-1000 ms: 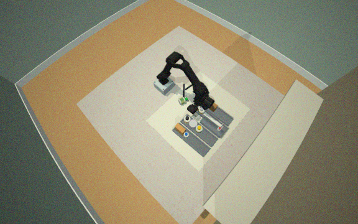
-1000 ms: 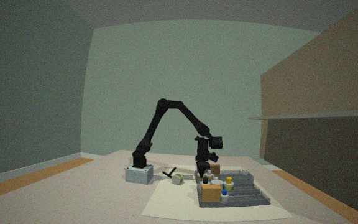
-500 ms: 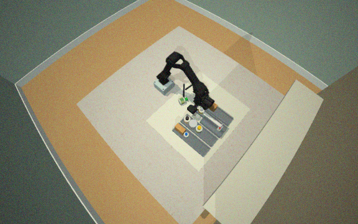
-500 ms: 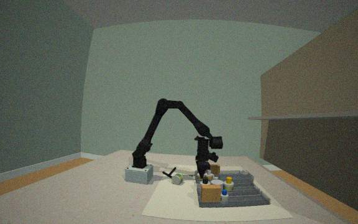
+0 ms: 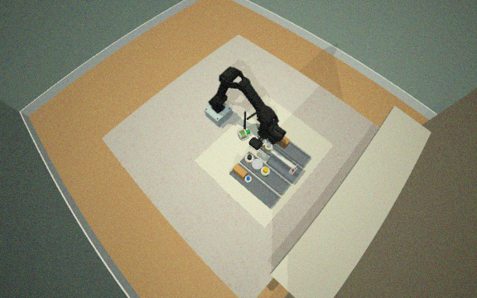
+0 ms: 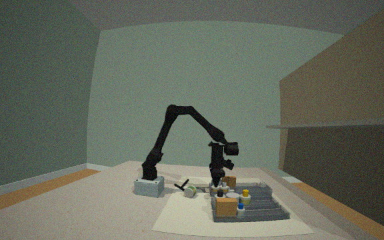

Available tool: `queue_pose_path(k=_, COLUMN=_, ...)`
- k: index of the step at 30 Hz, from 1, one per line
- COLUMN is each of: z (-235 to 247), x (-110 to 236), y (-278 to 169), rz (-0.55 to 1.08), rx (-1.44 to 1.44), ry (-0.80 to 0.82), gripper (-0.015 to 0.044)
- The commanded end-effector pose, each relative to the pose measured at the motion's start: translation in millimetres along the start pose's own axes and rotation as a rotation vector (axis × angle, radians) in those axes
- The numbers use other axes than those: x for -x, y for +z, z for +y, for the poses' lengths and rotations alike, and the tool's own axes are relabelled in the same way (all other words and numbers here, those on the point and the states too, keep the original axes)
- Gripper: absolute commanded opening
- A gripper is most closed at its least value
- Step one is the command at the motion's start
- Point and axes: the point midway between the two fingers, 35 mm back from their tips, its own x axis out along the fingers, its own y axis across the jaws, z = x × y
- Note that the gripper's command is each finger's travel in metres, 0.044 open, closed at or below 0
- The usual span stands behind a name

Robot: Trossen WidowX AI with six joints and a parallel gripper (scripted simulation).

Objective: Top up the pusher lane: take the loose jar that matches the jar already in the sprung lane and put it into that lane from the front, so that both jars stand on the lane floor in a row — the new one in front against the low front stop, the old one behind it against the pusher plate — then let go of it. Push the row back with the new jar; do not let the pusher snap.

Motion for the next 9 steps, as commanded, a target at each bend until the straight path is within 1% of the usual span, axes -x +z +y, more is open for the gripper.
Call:
queue_pose_path(k=1, z=0, x=1, y=-11, rz=0.006, rx=0.001, ry=0.001, gripper=0.0307)
queue_pose_path(k=9, z=0, x=2, y=-38, rz=0.008, rx=0.001, ry=0.001, gripper=0.0307)
